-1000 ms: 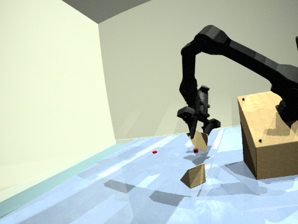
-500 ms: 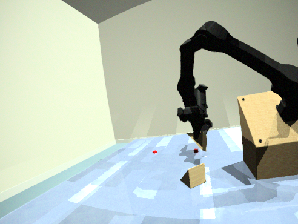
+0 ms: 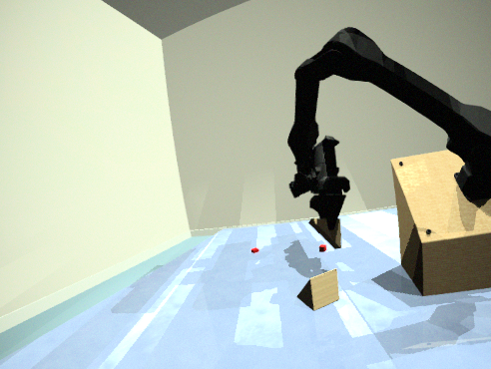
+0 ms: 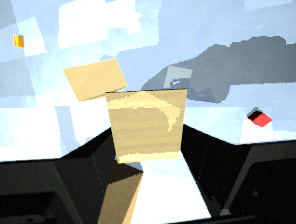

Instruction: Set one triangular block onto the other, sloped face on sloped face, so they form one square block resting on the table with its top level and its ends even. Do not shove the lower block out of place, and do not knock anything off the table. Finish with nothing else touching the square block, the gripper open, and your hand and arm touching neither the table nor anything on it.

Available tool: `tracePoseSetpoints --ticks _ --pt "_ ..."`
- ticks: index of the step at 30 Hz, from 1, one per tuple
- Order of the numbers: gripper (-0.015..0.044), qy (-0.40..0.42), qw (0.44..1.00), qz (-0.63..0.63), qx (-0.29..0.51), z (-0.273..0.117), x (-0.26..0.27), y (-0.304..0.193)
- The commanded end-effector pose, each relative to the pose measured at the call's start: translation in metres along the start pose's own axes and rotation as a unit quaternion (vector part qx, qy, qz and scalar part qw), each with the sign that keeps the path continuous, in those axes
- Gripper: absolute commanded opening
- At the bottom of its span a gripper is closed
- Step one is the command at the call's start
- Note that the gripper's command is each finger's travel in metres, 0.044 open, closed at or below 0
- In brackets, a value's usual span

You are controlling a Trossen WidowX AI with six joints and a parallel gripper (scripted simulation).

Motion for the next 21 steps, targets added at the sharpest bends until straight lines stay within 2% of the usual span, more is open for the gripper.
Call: tracePoseSetpoints --ticks 1,11,21 --pt "0.0000 -0.007 0.998 -0.062 0.011 -0.0004 0.0010 0.0016" --pt "0.0000 -0.020 0.972 -0.229 0.041 -0.0008 0.0022 0.0046" --pt "0.0000 -0.025 0.918 -0.388 0.074 -0.0016 0.0032 0.0081"
Point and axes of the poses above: the point midway between the two fingers, 35 mm back from their tips, its own z axis out along the fingers, its own x axis across the jaws, y = z × x, the point moved 3 cm from there along -z, back along the fingers, and after that the axes turned 13 degrees about -z, right-handed, at the moved point
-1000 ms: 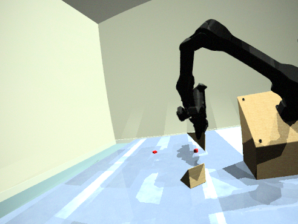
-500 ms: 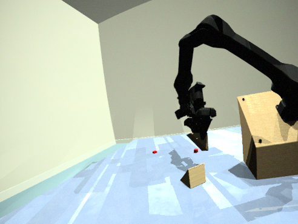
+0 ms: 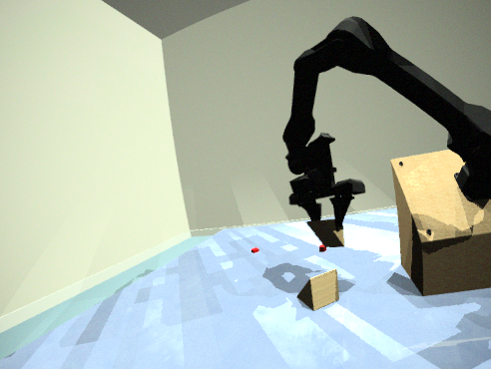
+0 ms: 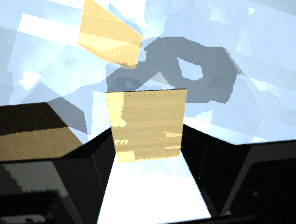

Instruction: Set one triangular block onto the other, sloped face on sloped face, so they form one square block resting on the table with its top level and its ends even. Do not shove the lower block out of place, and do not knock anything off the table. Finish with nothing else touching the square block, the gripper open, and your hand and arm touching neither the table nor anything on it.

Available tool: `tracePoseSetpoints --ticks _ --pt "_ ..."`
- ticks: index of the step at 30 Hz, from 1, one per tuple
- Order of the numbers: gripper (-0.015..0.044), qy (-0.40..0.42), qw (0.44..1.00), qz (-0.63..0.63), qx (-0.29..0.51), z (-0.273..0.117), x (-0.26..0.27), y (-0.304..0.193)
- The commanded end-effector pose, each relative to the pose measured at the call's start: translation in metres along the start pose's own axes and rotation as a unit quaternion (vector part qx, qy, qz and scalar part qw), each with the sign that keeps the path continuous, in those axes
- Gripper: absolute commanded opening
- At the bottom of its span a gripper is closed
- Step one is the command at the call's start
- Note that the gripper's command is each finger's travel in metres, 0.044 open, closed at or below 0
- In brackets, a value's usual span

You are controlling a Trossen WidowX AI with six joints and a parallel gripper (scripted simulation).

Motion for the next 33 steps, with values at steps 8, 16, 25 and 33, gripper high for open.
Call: tracePoseSetpoints --ticks 8,16,25,33 --pt "0.0000 0.001 0.983 -0.178 0.037 -0.002 -0.002 0.004" --pt "0.0000 0.007 0.949 -0.308 0.063 -0.004 -0.004 0.007" --pt "0.0000 0.021 0.891 -0.445 0.090 -0.006 -0.006 0.010" --pt "0.0000 0.038 0.821 -0.558 0.113 -0.008 -0.009 0.013"
Point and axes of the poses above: the point midway between the two fingers, 35 mm back from their tips, its own z axis out along the fingers, its own x axis across the jaws, y = z × x, the point moved 3 cm from there along -z, back along the fingers, and after that the axes turned 13 degrees about -z, right-handed, at the moved point
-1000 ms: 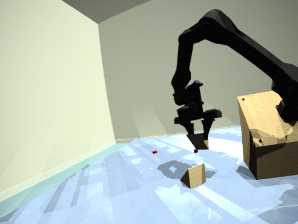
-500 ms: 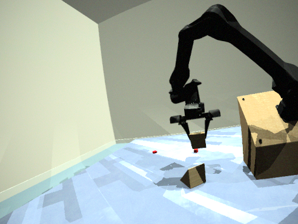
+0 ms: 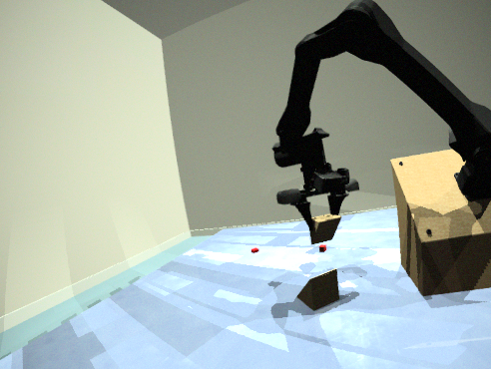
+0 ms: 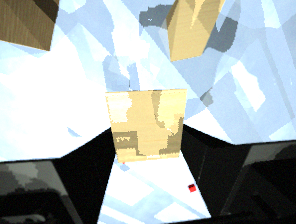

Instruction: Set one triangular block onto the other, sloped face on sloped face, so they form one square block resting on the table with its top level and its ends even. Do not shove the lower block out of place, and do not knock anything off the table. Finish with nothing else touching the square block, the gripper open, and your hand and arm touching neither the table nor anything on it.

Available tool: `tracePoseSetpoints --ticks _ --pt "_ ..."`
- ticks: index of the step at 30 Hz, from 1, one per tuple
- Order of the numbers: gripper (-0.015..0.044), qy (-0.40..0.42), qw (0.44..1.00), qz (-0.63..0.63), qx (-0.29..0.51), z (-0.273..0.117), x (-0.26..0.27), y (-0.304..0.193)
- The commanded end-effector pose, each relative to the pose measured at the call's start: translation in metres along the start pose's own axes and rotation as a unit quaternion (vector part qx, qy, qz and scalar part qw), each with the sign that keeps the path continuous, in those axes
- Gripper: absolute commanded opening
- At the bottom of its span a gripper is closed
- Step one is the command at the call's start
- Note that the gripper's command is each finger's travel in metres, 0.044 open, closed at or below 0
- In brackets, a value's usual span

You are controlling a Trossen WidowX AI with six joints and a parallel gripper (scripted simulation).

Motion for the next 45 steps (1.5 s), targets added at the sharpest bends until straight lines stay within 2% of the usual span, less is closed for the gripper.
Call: tracePoseSetpoints --ticks 1,9,34,38,45 --pt "0.0000 0.009 0.998 -0.061 0.011 -0.002 -0.002 0.000" --pt "0.0000 0.013 0.996 -0.086 0.014 -0.004 -0.005 0.000" --pt "0.0000 0.012 0.996 -0.086 0.014 -0.055 -0.101 0.029" --pt "0.0000 0.012 0.996 -0.086 0.014 -0.053 -0.101 0.030" --pt "0.0000 0.012 0.996 -0.086 0.014 -0.023 -0.101 0.039"
Point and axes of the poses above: the point midway between the two fingers, 35 mm back from their tips, its own z axis out along the fingers, its own x axis across the jaws, y = z × x, the point moved 3 cm from there along -z, back along the fingers, and after that the axes turned 13 degrees about -z, right-handed, at the moved point
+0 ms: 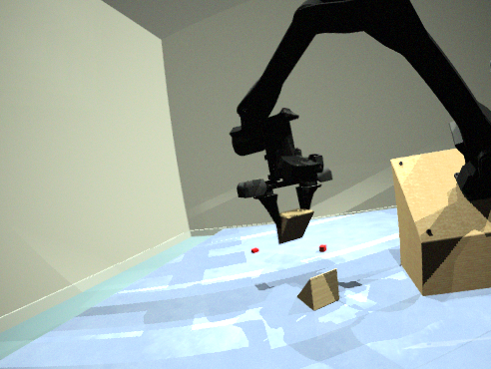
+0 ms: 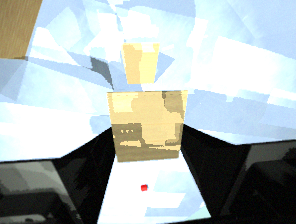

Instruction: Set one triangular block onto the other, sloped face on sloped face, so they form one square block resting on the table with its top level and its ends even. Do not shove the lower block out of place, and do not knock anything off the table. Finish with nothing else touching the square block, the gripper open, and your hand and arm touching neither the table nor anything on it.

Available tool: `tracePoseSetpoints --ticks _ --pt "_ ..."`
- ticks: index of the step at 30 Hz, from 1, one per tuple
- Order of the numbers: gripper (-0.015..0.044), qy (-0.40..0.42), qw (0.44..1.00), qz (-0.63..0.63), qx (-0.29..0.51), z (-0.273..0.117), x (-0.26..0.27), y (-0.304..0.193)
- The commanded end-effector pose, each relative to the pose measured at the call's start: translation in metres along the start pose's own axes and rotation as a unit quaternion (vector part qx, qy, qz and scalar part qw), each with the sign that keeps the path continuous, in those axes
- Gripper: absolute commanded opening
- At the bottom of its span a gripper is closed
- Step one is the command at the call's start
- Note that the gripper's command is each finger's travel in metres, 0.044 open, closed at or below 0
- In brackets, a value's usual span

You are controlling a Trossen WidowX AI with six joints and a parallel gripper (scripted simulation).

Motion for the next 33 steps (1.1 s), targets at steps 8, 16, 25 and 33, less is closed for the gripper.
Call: tracePoseSetpoints --ticks 8,16,25,33 --pt "0.0000 -0.002 1.000 0.001 -0.002 0.043 -0.002 0.021" --pt "0.0000 -0.003 1.000 0.001 -0.003 0.061 -0.003 0.029" --pt "0.0000 -0.004 1.000 0.000 -0.001 0.079 -0.006 0.035" --pt "0.0000 -0.004 1.000 0.001 0.000 0.080 -0.006 0.035"
Point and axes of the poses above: the point midway between the two fingers, 35 mm back from their tips, its own z axis out along the fingers, its own x axis across the jaws, y = z × x, the point moved 3 cm from there along -z, back along the fingers, and after that the axes turned 13 degrees about -z, right-handed, at the moved point
